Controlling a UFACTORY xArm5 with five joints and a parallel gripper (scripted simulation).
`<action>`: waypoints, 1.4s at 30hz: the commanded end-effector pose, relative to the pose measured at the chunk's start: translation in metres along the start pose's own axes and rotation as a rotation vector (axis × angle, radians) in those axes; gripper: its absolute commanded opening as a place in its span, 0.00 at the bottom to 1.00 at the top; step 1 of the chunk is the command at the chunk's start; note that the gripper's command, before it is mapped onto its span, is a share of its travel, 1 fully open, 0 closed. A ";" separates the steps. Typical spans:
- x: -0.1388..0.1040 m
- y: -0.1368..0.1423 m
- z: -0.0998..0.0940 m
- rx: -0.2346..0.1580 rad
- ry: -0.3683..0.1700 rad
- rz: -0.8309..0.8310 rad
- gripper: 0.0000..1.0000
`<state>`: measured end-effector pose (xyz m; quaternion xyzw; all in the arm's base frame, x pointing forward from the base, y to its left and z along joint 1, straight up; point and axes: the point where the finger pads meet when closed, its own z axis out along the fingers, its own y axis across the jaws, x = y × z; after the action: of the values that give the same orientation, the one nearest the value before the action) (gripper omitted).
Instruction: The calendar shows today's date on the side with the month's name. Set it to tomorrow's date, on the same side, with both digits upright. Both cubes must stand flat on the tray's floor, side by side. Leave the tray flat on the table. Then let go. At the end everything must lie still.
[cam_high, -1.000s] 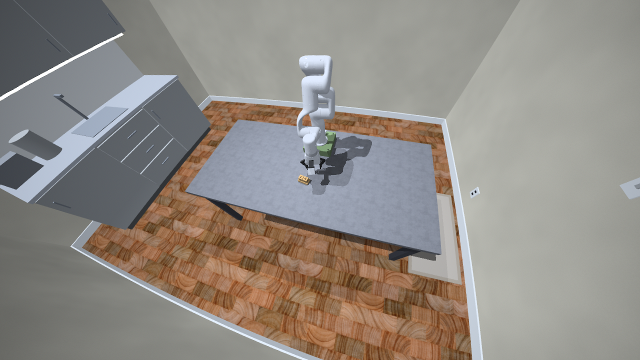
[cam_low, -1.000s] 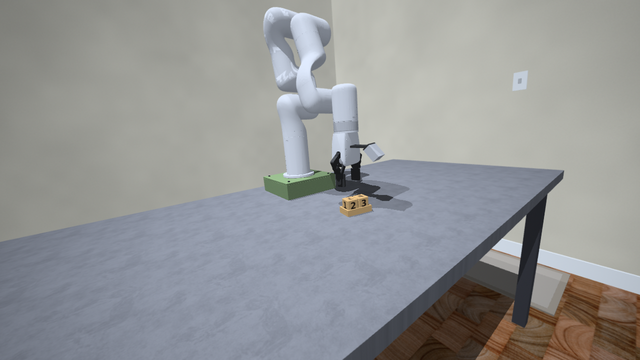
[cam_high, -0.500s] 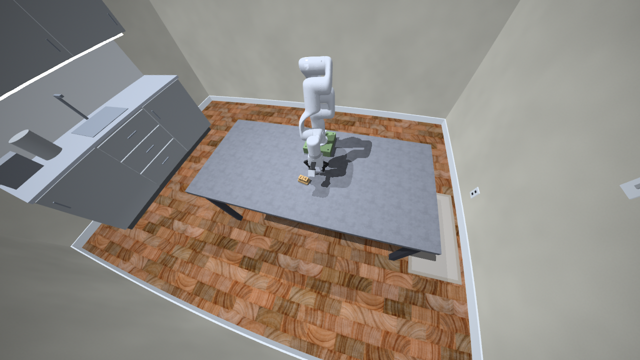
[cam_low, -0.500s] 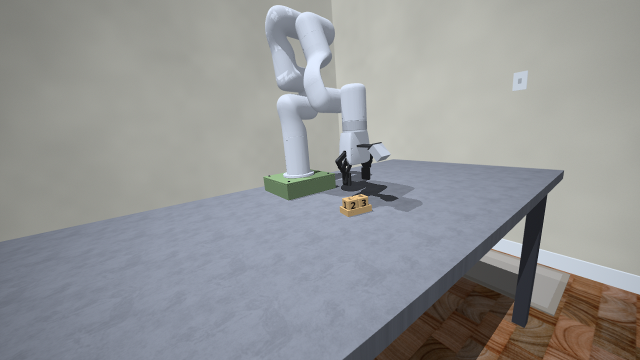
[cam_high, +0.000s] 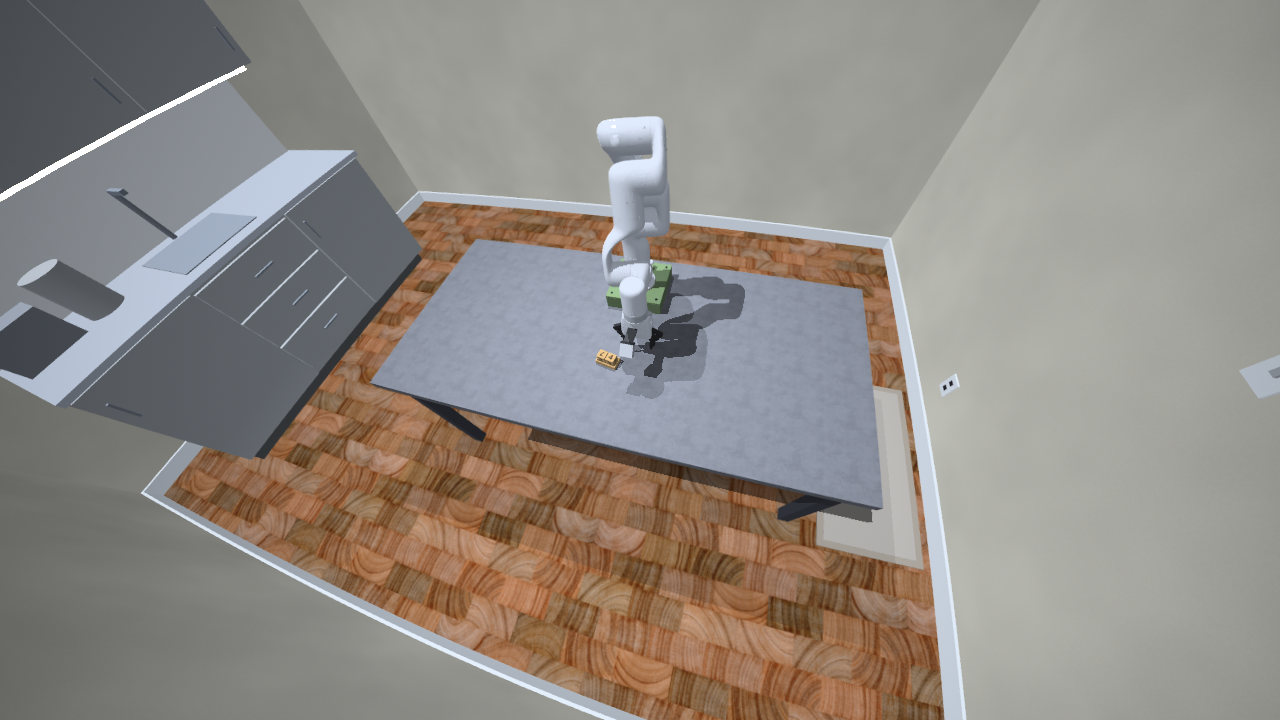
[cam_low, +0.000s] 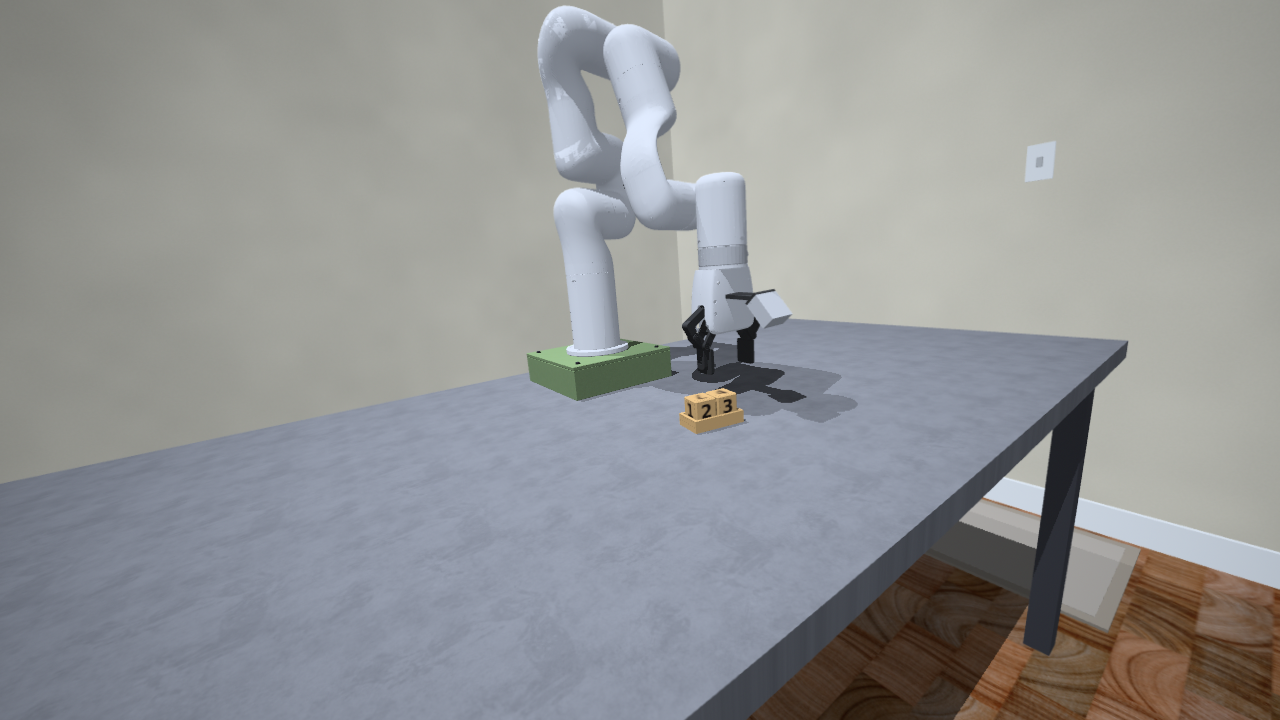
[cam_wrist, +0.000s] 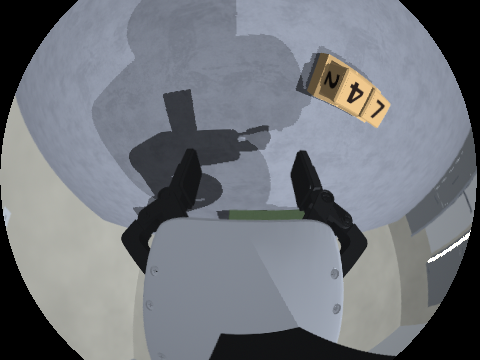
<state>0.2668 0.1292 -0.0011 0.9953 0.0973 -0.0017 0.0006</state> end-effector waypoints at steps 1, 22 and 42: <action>0.001 -0.001 0.013 0.001 0.002 0.001 1.00; 0.001 -0.001 0.027 0.001 0.002 0.001 1.00; 0.001 -0.001 0.027 0.001 0.002 0.001 1.00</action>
<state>0.2669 0.1297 -0.0286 0.9953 0.0971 -0.0019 0.0007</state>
